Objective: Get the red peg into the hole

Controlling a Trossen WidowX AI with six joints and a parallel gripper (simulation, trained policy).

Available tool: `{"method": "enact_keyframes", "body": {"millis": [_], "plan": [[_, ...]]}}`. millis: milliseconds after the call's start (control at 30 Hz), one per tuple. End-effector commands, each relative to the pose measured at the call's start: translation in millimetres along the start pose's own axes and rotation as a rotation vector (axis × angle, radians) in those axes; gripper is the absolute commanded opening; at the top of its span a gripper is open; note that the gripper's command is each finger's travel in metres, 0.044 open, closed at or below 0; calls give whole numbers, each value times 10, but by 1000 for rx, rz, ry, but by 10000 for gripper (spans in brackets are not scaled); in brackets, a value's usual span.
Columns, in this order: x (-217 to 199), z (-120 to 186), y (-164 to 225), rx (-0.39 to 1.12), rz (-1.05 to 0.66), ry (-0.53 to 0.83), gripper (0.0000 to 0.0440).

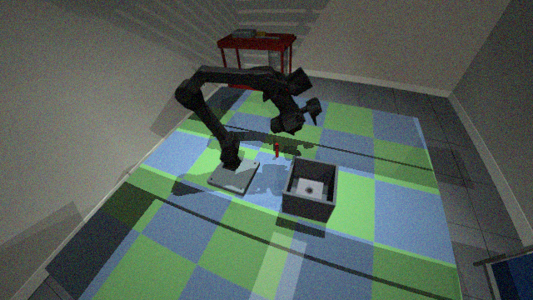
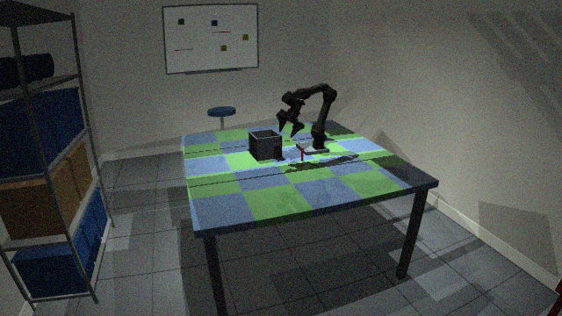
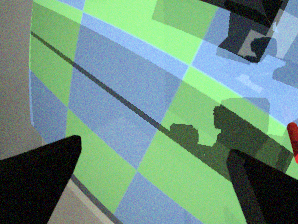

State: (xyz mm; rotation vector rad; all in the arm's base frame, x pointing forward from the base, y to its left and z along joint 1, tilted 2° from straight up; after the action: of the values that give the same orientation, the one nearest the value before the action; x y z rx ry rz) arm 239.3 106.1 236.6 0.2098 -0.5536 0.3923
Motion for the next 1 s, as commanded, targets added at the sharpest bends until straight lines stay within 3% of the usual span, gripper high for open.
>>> {"method": "enact_keyframes", "body": {"millis": [0,467,967], "plan": [[-164,22,110,52,-24,89,440],[-670,-36,328,112,-69,430,440],[-952,-311,351,103,-73,587,440]]}}
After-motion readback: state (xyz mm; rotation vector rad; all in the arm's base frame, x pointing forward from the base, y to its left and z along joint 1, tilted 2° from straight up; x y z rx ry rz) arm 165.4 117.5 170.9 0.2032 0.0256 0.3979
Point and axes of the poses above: the point midway between the two fingers, 35 mm back from their tips, its own z axis back along the fingers, its own x axis across the jaws, y = z × x, the point moved 5 cm from there along z, back along the fingers, and after that the axes turned 4 degrees about z, right-handed, at the moved point
